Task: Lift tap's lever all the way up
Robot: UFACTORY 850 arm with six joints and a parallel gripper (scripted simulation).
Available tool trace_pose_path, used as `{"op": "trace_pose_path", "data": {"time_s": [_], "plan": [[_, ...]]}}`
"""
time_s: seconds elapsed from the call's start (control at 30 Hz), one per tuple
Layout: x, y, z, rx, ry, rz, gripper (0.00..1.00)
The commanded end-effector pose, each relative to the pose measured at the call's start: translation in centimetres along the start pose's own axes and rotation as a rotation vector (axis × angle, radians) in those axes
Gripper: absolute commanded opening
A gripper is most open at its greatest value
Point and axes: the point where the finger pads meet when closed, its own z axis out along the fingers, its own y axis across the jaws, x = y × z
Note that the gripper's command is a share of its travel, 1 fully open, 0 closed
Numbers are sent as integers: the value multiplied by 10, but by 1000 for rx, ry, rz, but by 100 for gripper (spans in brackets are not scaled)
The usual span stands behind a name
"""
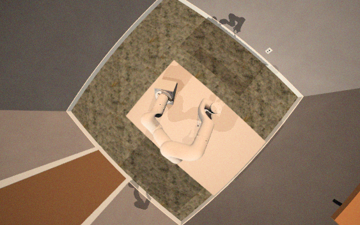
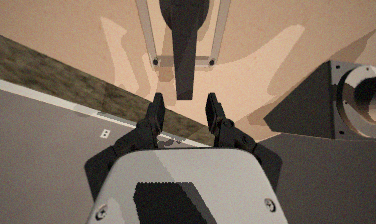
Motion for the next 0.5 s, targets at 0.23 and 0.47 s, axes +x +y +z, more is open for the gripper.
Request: {"op": "trace_pose_path", "data": {"time_s": [0.23, 0.47], "plan": [[0, -1, 12, 2, -1, 1, 63], [0, -1, 15, 2, -1, 1, 63]]}}
